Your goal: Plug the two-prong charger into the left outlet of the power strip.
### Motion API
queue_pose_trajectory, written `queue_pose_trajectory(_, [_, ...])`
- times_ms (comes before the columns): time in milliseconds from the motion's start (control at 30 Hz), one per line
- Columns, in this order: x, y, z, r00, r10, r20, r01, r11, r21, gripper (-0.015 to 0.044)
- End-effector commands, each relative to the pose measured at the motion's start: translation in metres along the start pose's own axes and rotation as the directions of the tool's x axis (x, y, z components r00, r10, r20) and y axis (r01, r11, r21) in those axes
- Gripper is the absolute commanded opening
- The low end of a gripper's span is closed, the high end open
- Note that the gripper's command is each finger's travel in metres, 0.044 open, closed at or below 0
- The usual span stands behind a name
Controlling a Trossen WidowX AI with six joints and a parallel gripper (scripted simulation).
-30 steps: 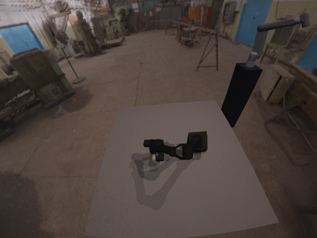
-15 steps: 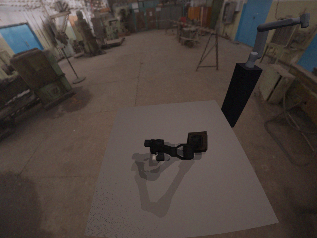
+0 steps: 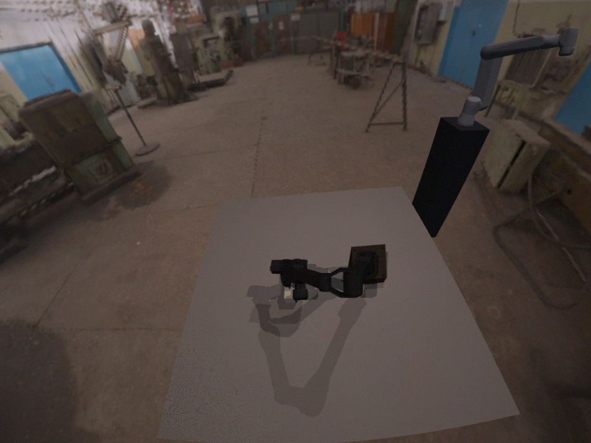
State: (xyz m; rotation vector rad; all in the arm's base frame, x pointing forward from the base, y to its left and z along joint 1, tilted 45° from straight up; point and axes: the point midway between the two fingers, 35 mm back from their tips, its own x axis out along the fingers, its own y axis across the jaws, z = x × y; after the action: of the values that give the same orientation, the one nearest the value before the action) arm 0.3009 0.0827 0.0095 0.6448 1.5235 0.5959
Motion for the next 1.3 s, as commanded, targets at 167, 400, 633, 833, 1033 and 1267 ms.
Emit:
queue_pose_trajectory(167, [0.0,0.0,-0.005,1.0,0.003,0.003,-0.003,1.0,0.002,0.044])
queue_pose_trajectory(400, [0.001,0.0,-0.013,1.0,0.003,0.002,-0.003,1.0,0.002,0.044])
queue_pose_trajectory(633, [0.001,0.001,-0.021,1.0,0.003,0.002,-0.003,1.0,0.003,0.044])
queue_pose_trajectory(833, [0.002,0.001,-0.027,1.0,0.003,0.002,-0.003,1.0,0.003,0.044])
queue_pose_trajectory(1033, [0.002,0.0,-0.034,1.0,0.003,0.002,-0.003,1.0,0.003,0.044])
queue_pose_trajectory(1267, [0.003,0.0,-0.042,1.0,0.003,0.001,-0.003,1.0,0.003,0.044])
